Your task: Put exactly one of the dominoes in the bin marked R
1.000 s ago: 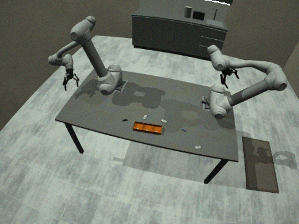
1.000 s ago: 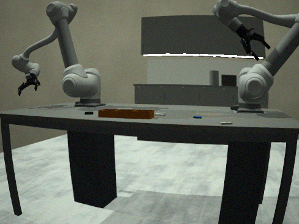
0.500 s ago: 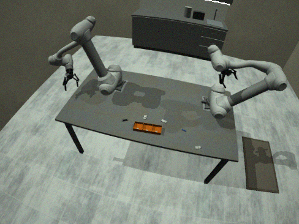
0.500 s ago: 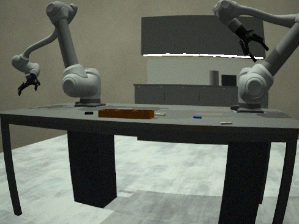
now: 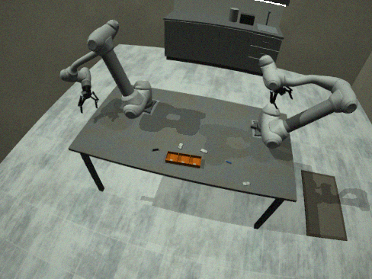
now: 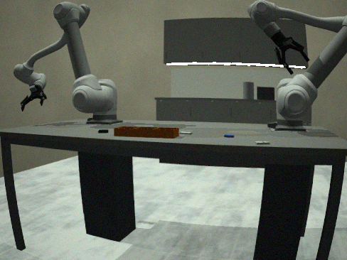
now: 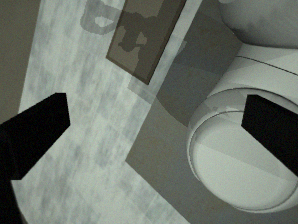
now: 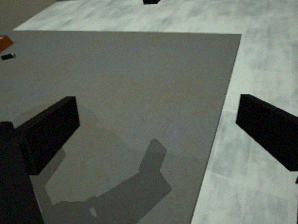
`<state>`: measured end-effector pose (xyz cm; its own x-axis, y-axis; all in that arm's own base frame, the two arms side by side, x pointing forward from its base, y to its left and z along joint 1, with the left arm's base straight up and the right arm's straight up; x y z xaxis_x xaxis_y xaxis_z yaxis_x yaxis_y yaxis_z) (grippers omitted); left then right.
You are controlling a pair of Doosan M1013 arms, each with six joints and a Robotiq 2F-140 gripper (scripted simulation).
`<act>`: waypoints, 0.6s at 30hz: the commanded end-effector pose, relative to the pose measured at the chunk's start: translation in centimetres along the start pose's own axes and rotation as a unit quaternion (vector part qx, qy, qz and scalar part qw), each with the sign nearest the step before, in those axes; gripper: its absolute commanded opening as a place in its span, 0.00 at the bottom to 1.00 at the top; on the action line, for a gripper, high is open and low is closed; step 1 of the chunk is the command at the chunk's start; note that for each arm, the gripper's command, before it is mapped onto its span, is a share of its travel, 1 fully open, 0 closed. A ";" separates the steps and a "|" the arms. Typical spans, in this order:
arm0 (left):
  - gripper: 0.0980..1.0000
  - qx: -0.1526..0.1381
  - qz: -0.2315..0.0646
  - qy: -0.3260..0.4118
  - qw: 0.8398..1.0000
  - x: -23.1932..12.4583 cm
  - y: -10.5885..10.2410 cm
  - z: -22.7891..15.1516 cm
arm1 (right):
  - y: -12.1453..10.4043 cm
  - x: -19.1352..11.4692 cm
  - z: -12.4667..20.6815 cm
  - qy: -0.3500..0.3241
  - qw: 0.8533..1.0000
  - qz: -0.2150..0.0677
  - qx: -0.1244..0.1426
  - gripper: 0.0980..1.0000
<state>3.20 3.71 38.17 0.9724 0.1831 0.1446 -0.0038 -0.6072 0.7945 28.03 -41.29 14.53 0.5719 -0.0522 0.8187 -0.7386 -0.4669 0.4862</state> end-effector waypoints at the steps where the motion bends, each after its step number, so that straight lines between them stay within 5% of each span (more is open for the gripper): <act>1: 1.00 -0.007 -0.007 -0.008 1.000 -0.4 0.1 0.4 | 0.0 0.1 0.0 0.001 1.000 0.000 0.000 1.00; 18: 1.00 -0.063 -0.063 -0.067 0.994 -3.8 0.9 3.0 | 0.0 0.1 0.0 0.001 1.000 0.000 0.000 1.00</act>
<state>0.49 0.53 36.70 0.9890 0.1469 -0.0177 0.0891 -0.4956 0.8639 28.03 -41.29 14.53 0.5719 -0.0522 0.8187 -0.7386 -0.4669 0.4862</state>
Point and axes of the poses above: on each arm, the point where the finger pads meet when closed, its own y axis back along the fingers, its own z axis across the jaws, x = y × z, the point moved 4 cm from there along y, back along the fingers, and after that the axes turned 7 degrees about -y, right-handed, at the moved point
